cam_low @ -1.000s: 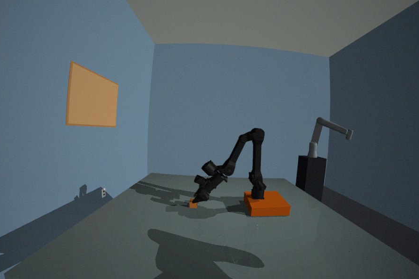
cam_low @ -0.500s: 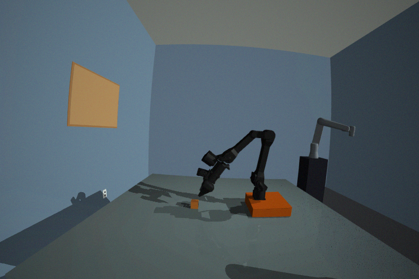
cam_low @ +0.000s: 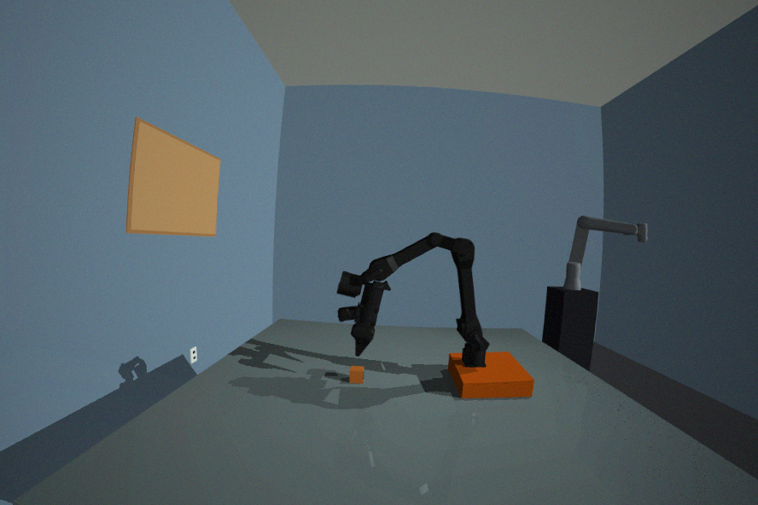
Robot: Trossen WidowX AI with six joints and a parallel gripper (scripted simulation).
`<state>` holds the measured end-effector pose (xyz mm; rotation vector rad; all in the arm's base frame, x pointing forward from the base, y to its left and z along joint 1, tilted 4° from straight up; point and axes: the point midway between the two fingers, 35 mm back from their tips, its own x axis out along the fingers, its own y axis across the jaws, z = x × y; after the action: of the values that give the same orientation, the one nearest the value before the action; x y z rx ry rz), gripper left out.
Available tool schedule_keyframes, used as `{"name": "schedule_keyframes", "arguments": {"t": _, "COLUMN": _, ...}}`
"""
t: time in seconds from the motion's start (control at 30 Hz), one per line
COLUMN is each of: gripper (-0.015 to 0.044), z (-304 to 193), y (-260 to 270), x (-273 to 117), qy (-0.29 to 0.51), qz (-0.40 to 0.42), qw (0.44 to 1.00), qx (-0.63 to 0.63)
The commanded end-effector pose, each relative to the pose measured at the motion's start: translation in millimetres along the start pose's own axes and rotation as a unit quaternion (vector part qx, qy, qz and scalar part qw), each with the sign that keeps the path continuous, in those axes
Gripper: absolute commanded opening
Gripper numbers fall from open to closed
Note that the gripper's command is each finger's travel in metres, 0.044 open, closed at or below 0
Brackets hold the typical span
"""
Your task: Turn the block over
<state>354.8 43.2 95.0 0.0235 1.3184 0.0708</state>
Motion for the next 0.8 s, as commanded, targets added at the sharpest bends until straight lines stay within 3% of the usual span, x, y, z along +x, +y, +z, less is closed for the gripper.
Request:
{"name": "schedule_keyframes", "arguments": {"t": 0.0, "gripper": 0.044, "z": 10.2, "y": 0.3, "x": -4.6, "qy": 0.075, "qz": 0.004, "qw": 0.997, "qx": -0.002}}
{"name": "schedule_keyframes", "arguments": {"t": 0.27, "gripper": 0.044, "z": 12.4, "y": 0.3, "x": -6.4, "qy": 0.098, "qz": 0.004, "qw": 0.995, "qx": -0.001}}
{"name": "schedule_keyframes", "arguments": {"t": 0.4, "gripper": 0.044, "z": 6.2, "y": 0.6, "x": 25.3, "qy": 0.098, "qz": 0.004, "qw": 0.995, "qx": -0.001}}
{"name": "schedule_keyframes", "arguments": {"t": 0.77, "gripper": 0.044, "z": 1.1, "y": -0.8, "x": 42.5, "qy": 0.098, "qz": 0.004, "qw": 0.995, "qx": -0.001}}
